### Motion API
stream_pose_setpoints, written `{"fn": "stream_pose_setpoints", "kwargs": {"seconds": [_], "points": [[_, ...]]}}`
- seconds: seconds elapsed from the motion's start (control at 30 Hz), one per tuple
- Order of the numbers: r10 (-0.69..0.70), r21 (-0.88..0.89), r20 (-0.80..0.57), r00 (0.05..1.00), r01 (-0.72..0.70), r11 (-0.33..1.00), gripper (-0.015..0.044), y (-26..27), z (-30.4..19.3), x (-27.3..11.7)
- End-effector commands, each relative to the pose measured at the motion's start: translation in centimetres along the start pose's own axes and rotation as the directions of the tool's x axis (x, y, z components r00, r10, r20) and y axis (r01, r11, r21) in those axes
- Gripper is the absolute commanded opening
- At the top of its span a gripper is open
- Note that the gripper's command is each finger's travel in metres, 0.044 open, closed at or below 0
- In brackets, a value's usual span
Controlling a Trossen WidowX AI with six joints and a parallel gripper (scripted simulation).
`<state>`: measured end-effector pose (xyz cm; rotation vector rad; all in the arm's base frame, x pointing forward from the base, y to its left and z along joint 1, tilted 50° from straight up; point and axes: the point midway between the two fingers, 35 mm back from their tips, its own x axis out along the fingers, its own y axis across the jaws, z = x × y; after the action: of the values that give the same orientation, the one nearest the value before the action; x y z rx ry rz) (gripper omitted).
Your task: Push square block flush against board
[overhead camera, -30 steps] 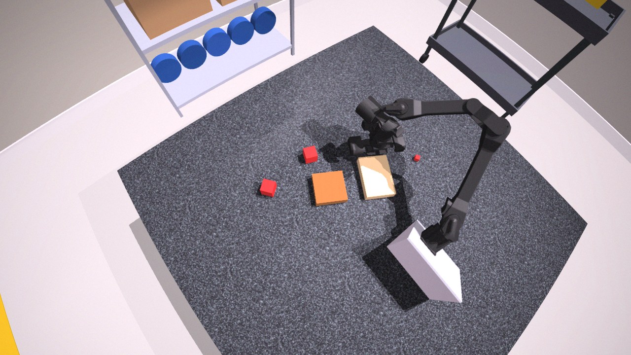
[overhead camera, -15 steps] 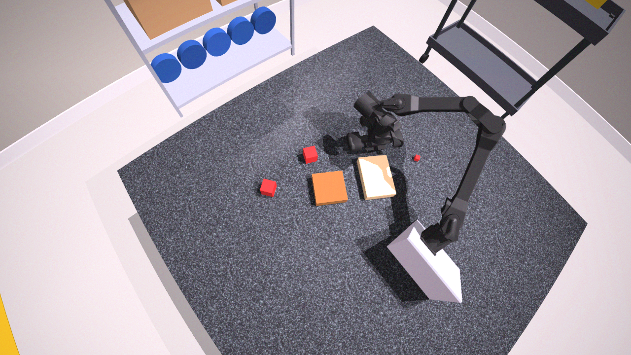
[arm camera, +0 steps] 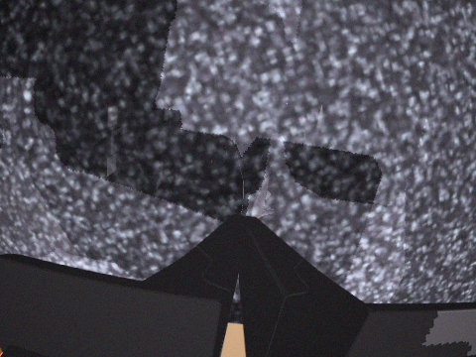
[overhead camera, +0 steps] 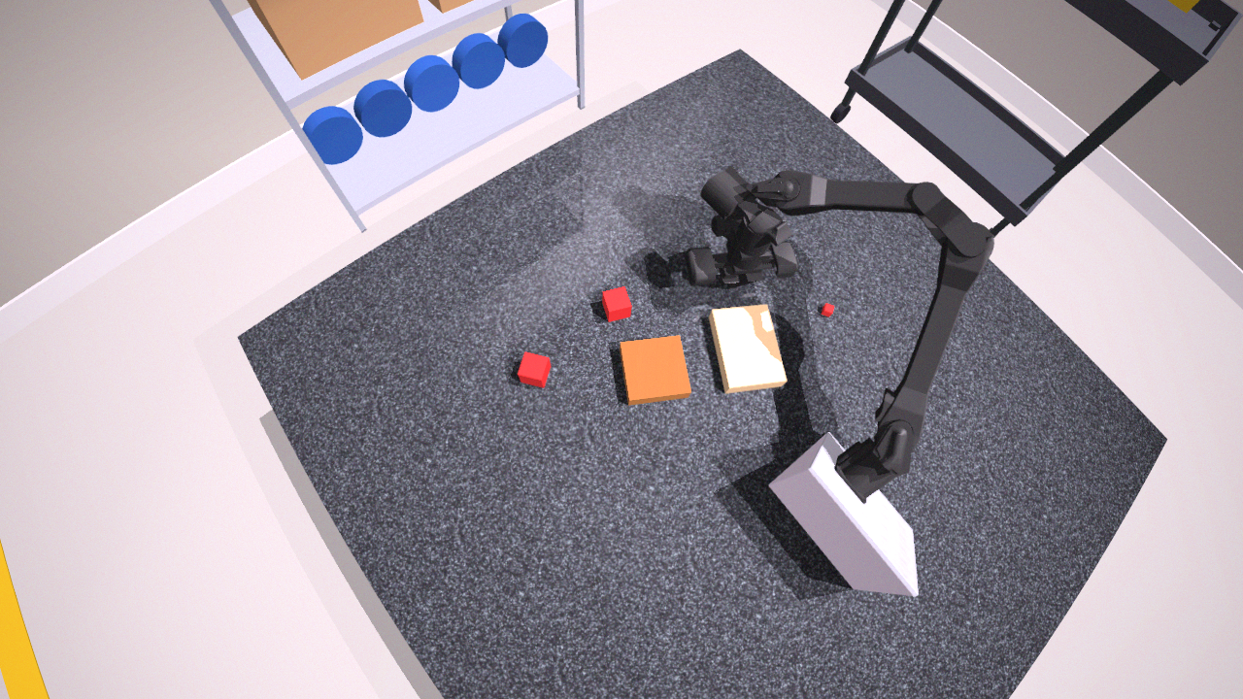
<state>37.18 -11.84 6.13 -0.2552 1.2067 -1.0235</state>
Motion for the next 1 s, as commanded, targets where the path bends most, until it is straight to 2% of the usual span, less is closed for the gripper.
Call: {"fn": "stream_pose_setpoints", "kwargs": {"seconds": [0.0,0.07,0.17,0.4,0.67,0.87,0.97], "points": [[0.002,-0.001,-0.001,1.000,-0.002,1.000,0.0000,-0.1,0.6,0.0],[0.002,0.000,-0.001,1.000,-0.002,1.000,0.0000,0.1,0.2,-1.2],[0.003,-0.001,-0.002,1.000,-0.003,1.000,0.0000,0.0,0.1,-5.2],[0.014,-0.010,0.011,1.000,-0.014,1.000,0.0000,0.6,-0.7,-5.7],[0.040,-0.012,-0.010,0.999,-0.040,0.999,0.0000,2.9,-12.5,-6.9],[0.016,-0.005,-0.012,1.000,-0.016,1.000,0.0000,1.1,-21.0,-6.0],[0.005,-0.001,-0.009,1.000,-0.005,1.000,0.0000,0.3,-22.9,-5.5]]}}
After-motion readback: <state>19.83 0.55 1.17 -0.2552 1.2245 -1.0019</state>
